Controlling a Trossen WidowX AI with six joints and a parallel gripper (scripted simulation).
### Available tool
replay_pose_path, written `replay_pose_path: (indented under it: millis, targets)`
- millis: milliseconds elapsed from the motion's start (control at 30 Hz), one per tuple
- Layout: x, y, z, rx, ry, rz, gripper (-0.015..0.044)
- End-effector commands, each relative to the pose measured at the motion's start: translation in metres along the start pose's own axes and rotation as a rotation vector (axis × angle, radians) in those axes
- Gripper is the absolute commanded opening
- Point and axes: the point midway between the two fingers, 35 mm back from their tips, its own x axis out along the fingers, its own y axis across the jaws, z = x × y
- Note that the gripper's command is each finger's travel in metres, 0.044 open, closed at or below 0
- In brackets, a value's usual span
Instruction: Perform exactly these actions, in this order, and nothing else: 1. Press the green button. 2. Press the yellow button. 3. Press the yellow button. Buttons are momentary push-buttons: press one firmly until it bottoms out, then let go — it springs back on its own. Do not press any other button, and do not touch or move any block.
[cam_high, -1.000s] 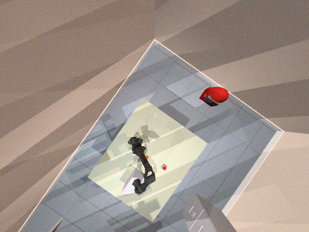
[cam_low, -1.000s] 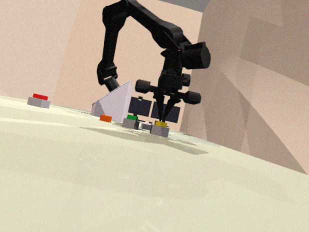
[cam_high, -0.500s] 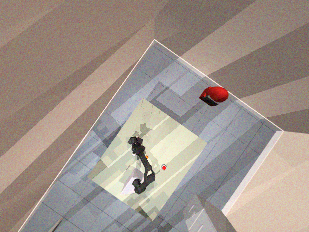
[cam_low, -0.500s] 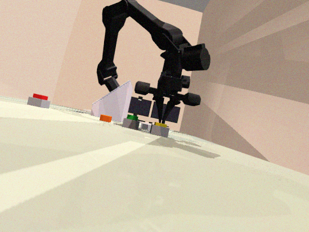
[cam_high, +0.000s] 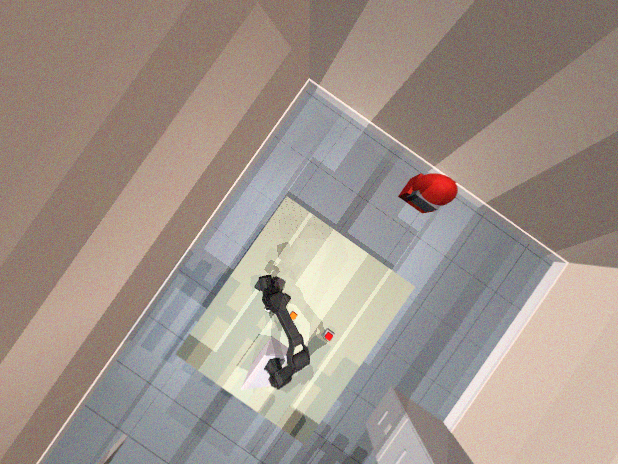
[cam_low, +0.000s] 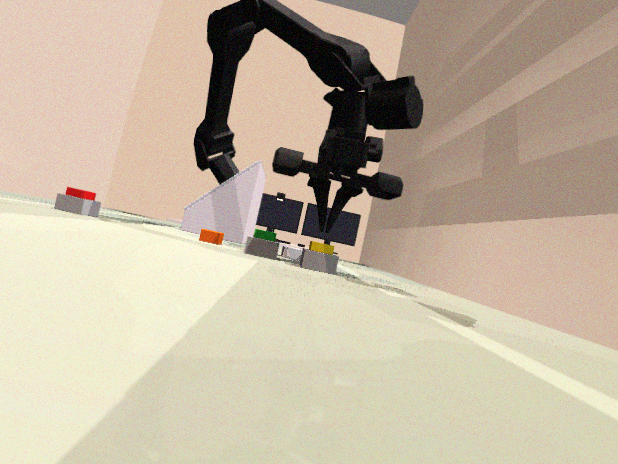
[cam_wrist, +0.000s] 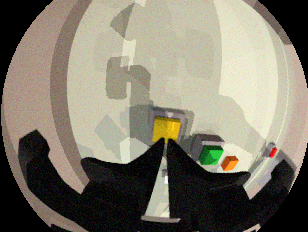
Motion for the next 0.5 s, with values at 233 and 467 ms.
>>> replay_pose_path:
  millis: [233,467]
  targets:
    - [-0.071,-0.002,-0.061,0.004,0.002,0.010,0.0204]
    - [-0.071,-0.002,-0.061,0.004,0.002,0.010,0.0361]
